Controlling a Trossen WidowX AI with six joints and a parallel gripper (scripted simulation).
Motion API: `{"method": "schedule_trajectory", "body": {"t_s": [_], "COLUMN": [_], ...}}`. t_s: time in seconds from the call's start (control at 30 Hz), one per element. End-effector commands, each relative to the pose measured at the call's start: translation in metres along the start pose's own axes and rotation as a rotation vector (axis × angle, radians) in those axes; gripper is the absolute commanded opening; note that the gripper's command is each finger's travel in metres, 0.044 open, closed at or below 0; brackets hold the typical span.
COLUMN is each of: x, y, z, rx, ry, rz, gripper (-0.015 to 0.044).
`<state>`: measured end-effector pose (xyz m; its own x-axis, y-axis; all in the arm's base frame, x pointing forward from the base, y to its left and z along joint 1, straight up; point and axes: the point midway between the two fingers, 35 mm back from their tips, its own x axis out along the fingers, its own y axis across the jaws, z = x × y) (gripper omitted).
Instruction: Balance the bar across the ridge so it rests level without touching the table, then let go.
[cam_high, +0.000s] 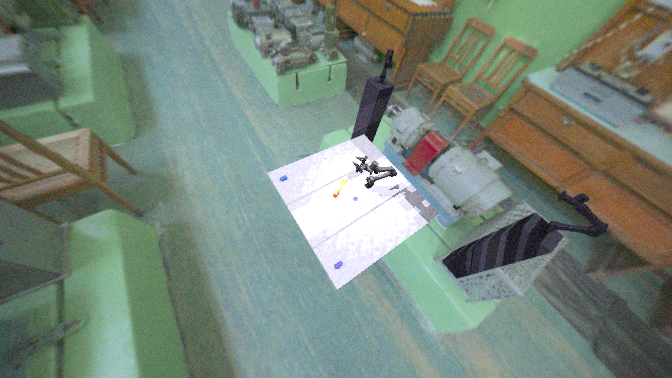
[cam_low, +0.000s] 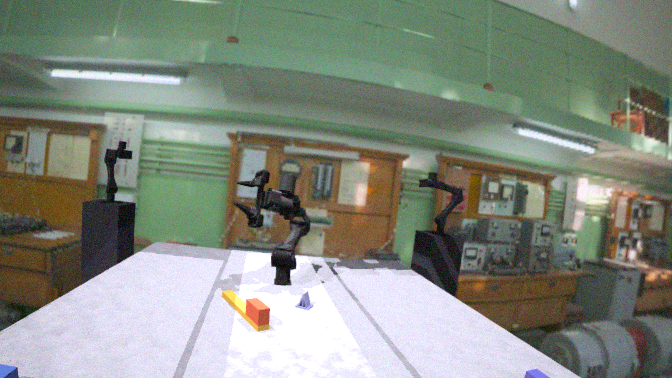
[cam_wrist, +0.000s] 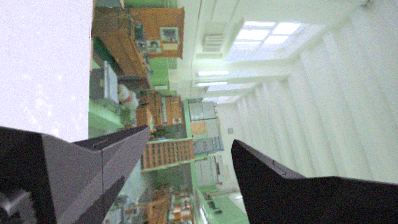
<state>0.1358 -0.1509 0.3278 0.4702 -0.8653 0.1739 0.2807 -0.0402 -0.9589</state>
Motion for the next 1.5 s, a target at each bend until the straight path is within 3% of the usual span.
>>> {"method": "schedule_trajectory", "body": {"t_s": [0.0,0.73,1.47], "x": [0.006,0.030,0.045], "y": [0.001,0.028,0.066], "z": [0.008,0.046,0.076], "rx": [0.073,0.533,0.996], "ry": [-0.017,-0.002,0.220], "rz": [0.039,0.318,0.590], "gripper": [0.0315,0.0315,0.0315]}}
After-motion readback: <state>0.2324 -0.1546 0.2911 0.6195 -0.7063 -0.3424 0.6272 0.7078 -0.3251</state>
